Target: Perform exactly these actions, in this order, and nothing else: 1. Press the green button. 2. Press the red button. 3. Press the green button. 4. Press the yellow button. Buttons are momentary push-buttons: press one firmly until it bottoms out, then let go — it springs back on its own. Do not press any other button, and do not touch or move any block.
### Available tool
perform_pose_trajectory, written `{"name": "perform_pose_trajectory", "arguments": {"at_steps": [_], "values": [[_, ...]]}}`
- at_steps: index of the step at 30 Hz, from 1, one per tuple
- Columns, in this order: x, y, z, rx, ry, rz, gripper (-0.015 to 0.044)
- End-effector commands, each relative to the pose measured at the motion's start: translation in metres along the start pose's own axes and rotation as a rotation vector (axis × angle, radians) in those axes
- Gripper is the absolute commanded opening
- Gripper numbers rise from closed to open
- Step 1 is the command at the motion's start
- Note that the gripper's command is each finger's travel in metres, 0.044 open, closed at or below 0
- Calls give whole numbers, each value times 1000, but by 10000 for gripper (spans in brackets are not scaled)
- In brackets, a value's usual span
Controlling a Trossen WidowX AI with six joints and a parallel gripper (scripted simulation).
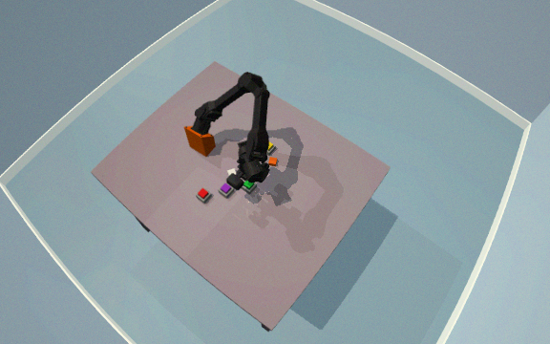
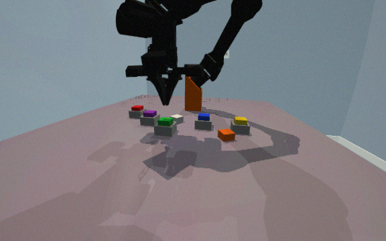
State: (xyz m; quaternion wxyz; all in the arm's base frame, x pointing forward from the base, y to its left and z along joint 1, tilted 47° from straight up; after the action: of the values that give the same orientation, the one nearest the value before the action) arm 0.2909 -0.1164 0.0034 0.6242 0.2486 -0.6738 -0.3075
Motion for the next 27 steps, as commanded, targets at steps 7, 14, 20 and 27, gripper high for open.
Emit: {"name": "perform_pose_trajectory", "arguments": {"at_steps": [7, 14, 20, 27], "values": [[51, 11, -2, 5, -12, 14, 20], [52, 125, 2, 1, -14, 24, 20], [48, 204, 32, 3, -10, 3, 20], [45, 206, 33, 4, -10, 2, 20]]}}
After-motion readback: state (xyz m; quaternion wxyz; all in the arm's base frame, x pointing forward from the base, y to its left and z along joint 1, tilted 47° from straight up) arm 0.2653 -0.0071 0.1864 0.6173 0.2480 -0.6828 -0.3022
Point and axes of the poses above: the point midway between the two fingers, 35 mm back from their tips, its own x axis back along the fingers, its own y axis across the jaws, z = x × y, the point moved 6 cm from there along x, back along the fingers, and after that the axes turned 6 degrees about x, right-handed, at the moved point
